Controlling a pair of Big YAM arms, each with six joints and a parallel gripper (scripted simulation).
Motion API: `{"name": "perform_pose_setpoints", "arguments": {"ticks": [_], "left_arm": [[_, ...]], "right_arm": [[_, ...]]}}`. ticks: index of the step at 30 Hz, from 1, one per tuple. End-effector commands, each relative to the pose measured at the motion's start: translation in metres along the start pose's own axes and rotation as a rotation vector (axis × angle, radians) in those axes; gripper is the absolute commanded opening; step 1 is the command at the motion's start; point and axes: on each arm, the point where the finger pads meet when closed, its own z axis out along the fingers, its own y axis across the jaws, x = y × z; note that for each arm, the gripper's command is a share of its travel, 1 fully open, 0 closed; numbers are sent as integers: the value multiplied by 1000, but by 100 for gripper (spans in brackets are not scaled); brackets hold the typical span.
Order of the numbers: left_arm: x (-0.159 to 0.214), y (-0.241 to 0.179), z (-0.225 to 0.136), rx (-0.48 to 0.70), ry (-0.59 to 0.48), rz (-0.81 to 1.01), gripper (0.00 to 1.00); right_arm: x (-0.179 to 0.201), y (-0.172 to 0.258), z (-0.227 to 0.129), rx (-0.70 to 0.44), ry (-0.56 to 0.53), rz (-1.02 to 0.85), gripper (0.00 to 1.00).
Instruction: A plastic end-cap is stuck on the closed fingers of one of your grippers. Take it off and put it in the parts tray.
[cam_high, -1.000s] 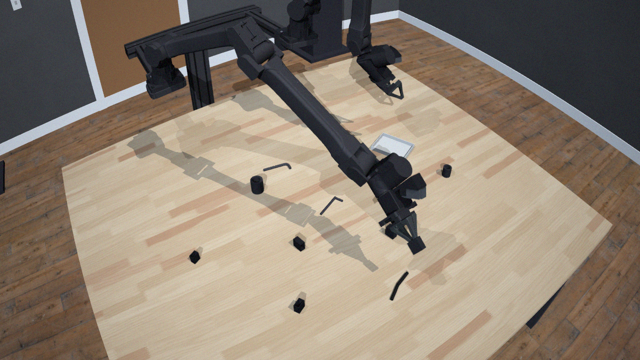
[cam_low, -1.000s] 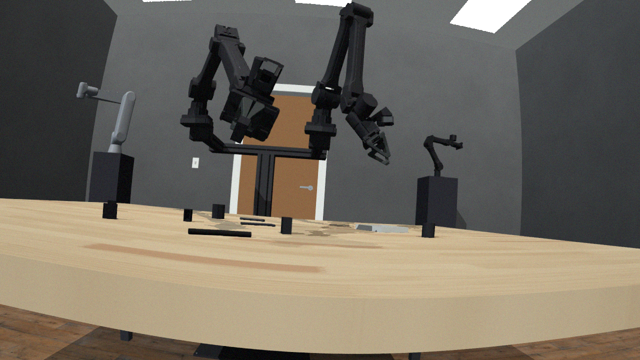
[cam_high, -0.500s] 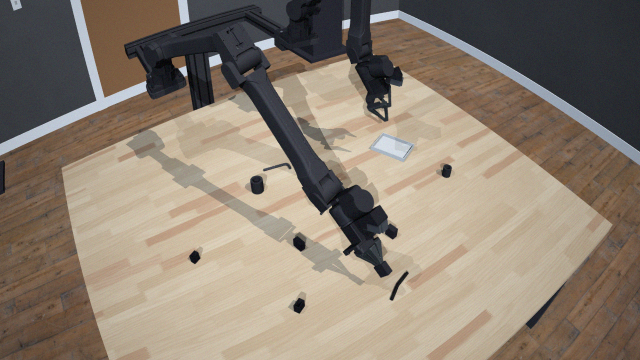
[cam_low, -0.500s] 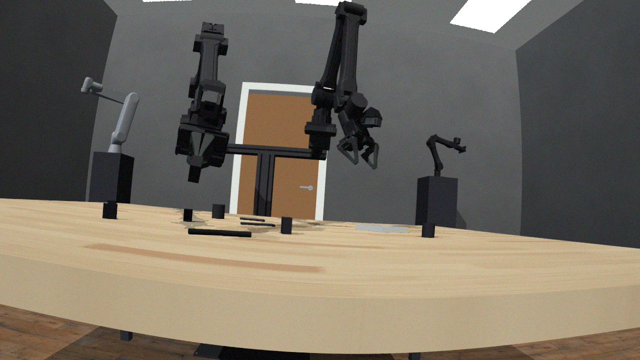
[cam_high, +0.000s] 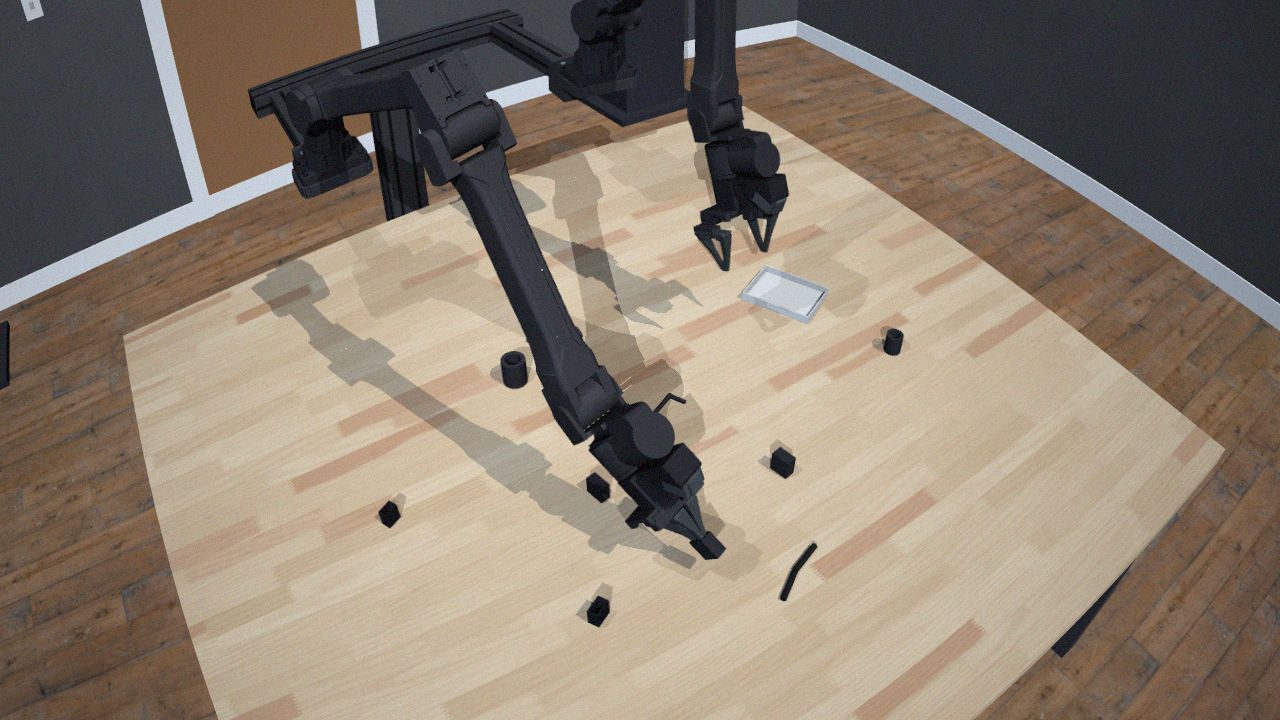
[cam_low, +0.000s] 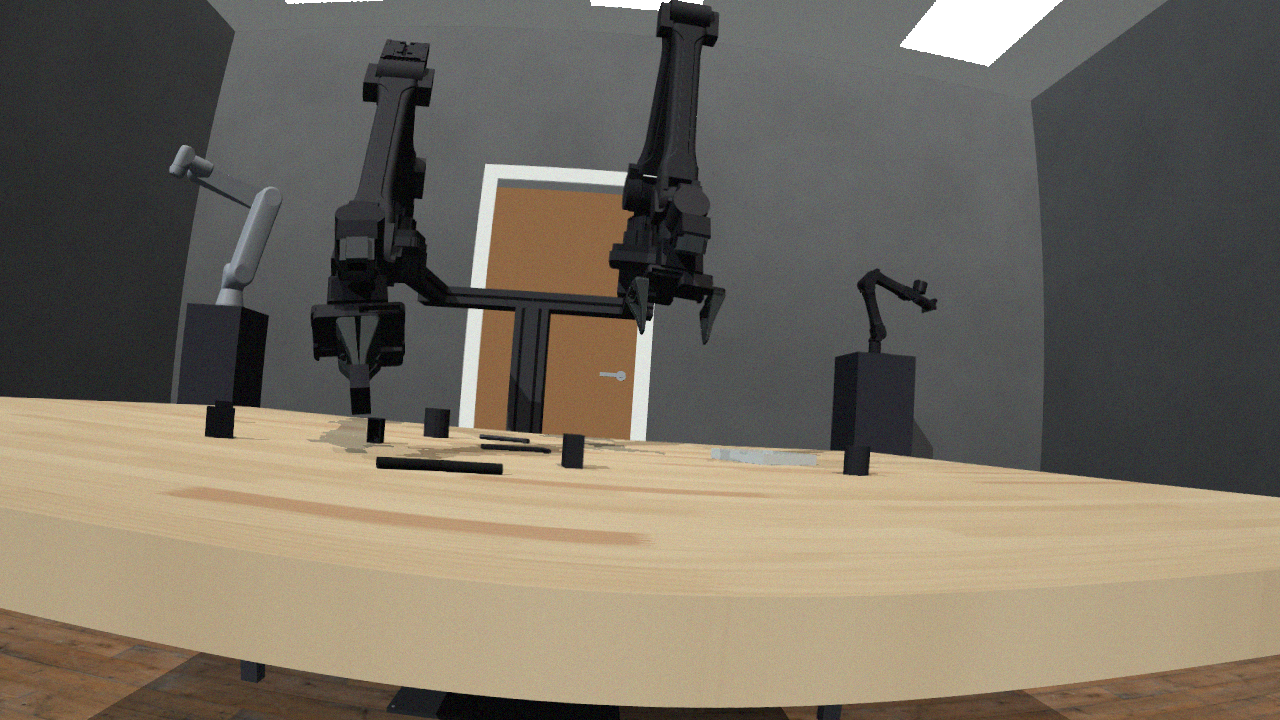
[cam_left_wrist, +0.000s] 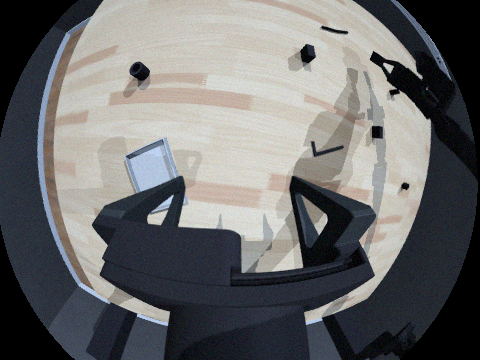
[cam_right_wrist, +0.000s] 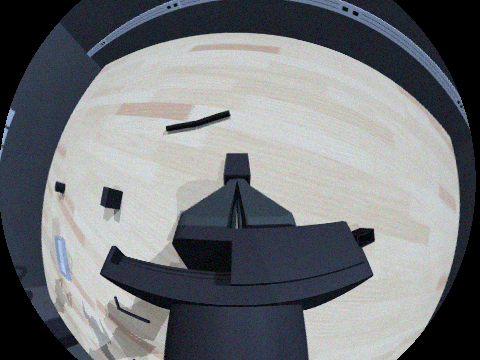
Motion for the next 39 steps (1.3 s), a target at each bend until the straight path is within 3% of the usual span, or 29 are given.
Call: {"name": "perform_pose_setpoints", "arguments": {"ticks": [1, 5, 19, 21, 36, 39], "left_arm": [[0, -41, 15, 120, 52, 296, 100], [2, -54, 16, 162, 57, 374, 100], [23, -158, 13, 535, 36, 890, 100], [23, -158, 13, 535, 36, 890, 100], [60, -259, -14, 966, -130, 1380, 100], [64, -266, -17, 1000, -156, 1426, 100]], "right_arm": [[-4, -24, -23, -50, -42, 95, 0], [8, -27, -29, -72, -31, 120, 0], [92, -39, -96, -272, 57, 315, 0], [92, -39, -96, -272, 57, 315, 0], [166, -26, -194, -491, 144, 558, 0], [170, -25, -202, -507, 149, 580, 0]]}}
